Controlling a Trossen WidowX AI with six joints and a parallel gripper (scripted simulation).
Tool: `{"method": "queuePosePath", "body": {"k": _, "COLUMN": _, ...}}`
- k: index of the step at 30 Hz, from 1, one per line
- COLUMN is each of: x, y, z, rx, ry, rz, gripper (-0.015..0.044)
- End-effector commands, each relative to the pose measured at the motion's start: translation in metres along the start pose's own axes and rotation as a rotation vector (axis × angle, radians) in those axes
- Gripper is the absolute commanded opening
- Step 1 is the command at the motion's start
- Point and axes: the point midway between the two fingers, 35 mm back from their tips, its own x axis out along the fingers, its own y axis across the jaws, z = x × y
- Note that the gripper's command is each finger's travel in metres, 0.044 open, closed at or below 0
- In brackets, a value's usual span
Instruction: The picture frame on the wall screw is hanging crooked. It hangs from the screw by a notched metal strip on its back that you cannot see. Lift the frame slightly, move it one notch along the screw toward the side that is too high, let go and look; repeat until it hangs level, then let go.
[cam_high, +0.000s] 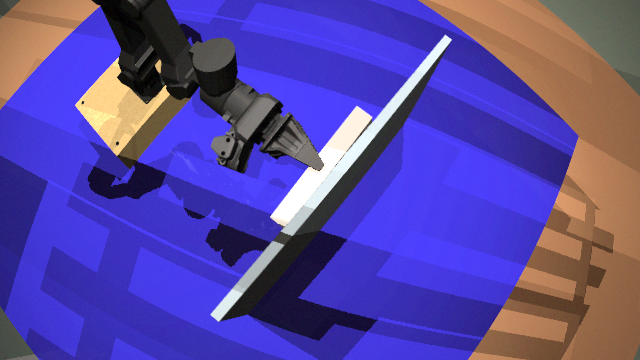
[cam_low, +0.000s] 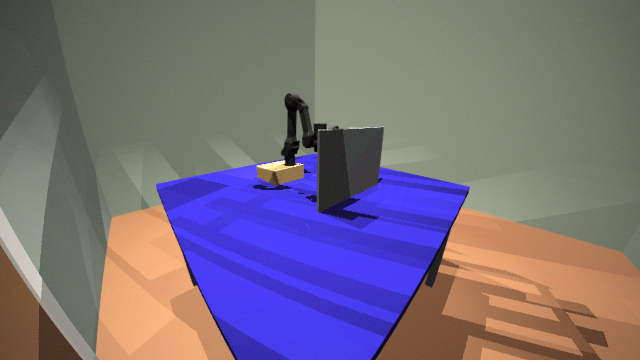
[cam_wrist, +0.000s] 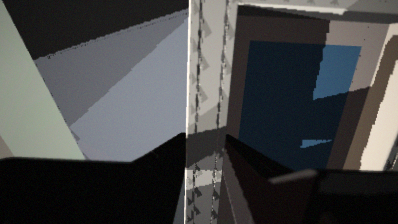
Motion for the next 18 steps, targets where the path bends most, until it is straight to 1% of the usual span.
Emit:
{"method": "queuePosePath", "body": {"k": 1, "x": 0.0, "y": -0.0002, "z": 0.0, "rx": -0.004, "ry": 0.0, "rz": 0.001, "gripper": 0.0}}
{"method": "queuePosePath", "body": {"k": 18, "x": 0.0, "y": -0.0005, "z": -0.0006, "rx": -0.094, "ry": -0.001, "rz": 0.0, "gripper": 0.0}}
